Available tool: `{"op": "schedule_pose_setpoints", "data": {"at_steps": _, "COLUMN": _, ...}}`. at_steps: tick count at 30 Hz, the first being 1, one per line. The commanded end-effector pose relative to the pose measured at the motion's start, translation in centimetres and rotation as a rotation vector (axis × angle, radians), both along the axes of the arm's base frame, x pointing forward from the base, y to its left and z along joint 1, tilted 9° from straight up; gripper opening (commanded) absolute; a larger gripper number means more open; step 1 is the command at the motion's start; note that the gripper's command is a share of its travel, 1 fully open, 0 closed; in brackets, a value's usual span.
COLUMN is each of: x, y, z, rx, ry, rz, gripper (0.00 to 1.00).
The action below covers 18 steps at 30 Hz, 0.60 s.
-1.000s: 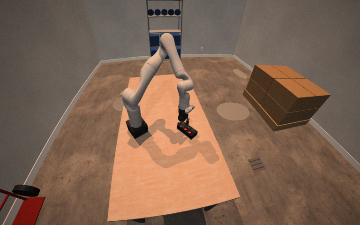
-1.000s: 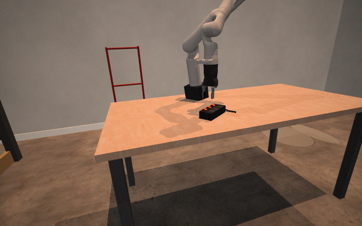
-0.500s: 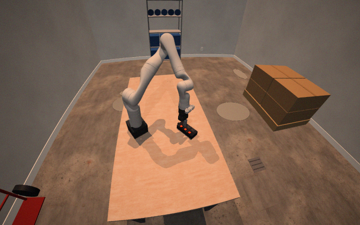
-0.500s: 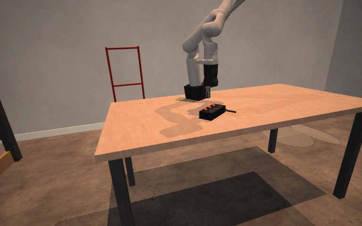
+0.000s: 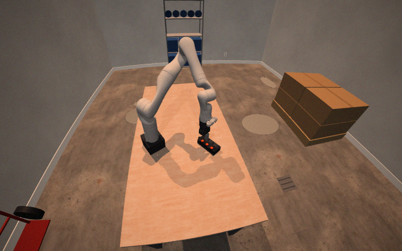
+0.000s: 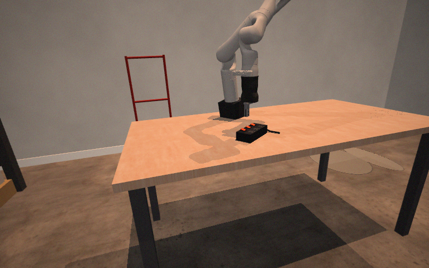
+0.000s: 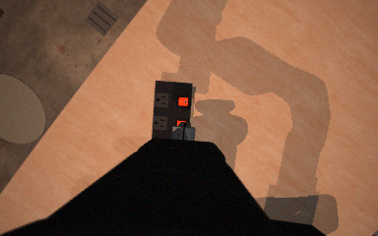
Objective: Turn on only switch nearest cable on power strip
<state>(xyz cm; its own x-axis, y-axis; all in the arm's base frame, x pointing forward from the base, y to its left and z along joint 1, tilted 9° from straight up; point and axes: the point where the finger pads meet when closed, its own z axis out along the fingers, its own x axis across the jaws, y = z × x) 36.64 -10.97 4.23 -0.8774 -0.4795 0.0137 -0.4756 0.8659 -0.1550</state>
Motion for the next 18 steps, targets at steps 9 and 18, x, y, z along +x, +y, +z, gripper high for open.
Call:
{"op": "schedule_pose_setpoints", "data": {"at_steps": 9, "x": 0.04, "y": 0.0, "z": 0.0, "rx": 0.0, "ry": -0.001, "rz": 0.0, "gripper": 0.0}}
{"op": "schedule_pose_setpoints", "data": {"at_steps": 18, "x": 0.07, "y": -0.04, "z": -0.29, "rx": 0.001, "ry": -0.001, "rz": -0.001, "gripper": 0.0}}
